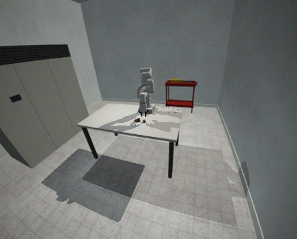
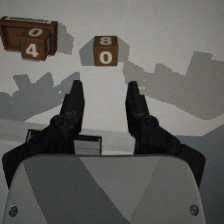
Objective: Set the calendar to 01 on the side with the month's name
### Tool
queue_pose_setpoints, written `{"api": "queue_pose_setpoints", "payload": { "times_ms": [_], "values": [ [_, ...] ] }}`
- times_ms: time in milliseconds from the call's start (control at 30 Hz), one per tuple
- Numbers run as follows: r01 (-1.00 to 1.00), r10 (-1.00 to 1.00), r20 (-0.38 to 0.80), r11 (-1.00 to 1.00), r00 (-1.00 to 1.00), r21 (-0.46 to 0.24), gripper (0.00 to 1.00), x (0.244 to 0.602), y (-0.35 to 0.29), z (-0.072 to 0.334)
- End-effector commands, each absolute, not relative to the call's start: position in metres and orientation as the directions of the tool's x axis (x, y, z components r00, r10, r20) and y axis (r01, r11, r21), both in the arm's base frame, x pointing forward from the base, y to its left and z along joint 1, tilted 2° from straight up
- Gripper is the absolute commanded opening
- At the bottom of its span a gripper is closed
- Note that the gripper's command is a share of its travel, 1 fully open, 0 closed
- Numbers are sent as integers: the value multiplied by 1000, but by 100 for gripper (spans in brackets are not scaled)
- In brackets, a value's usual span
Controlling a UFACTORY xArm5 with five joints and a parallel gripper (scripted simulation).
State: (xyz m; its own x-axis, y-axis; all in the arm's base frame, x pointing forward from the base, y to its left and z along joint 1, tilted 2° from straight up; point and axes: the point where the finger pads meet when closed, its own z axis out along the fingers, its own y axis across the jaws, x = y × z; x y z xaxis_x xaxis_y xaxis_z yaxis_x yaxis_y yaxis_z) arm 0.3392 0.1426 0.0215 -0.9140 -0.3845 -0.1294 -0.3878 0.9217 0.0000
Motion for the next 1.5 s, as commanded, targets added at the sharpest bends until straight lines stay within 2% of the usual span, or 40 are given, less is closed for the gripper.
{"api": "queue_pose_setpoints", "payload": {
  "times_ms": [0,67,333,600,900,1200,1467],
  "values": [
    [-388,-379,-211,922,-901,0,47,339,142,21],
    [-388,-376,-247,922,-893,0,47,338,142,22],
    [-388,-373,-272,922,-887,0,47,337,142,22],
    [-388,-356,-396,922,-846,0,47,334,141,22],
    [-388,-352,-418,922,-837,0,47,334,140,22],
    [-388,-329,-529,922,-782,0,47,332,140,19],
    [-388,-327,-540,922,-776,0,47,331,139,19]
  ]
}}
